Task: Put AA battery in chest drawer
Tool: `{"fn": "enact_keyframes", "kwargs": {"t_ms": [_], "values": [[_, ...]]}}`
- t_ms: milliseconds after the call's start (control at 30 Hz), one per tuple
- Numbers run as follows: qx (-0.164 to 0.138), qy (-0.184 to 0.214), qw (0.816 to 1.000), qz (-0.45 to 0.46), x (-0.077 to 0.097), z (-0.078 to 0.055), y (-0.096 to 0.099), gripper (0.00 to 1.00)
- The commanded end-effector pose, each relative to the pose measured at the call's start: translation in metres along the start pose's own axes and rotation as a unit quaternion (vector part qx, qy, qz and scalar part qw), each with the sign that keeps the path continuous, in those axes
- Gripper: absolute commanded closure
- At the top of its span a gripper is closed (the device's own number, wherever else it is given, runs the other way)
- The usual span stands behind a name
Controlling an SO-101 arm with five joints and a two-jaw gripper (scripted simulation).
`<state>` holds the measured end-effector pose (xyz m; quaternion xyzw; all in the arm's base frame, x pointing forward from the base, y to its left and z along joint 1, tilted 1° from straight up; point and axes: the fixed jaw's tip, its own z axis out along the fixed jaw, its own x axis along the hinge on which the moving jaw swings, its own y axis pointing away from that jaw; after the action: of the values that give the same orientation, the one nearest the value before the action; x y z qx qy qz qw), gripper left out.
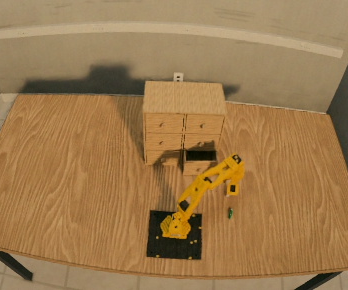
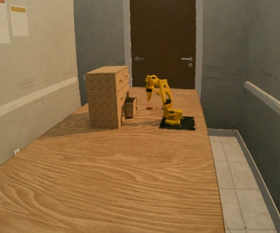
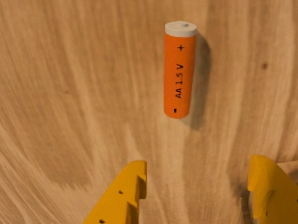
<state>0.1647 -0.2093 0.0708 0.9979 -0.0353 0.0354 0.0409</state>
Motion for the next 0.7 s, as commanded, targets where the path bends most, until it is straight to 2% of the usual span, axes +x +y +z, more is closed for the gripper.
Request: {"fn": "enact_keyframes", "kwargs": {"t_ms": [0, 467, 667], "values": [[0.004, -0.004, 1.000, -0.001, -0.0020, 0.0011, 0.0005, 0.79], [0.004, -0.004, 1.000, -0.001, -0.0020, 0.0011, 0.0005, 0.79], [0.013, -0.012, 1.000, -0.001, -0.0024, 0.0085, 0.0002, 0.79]]}}
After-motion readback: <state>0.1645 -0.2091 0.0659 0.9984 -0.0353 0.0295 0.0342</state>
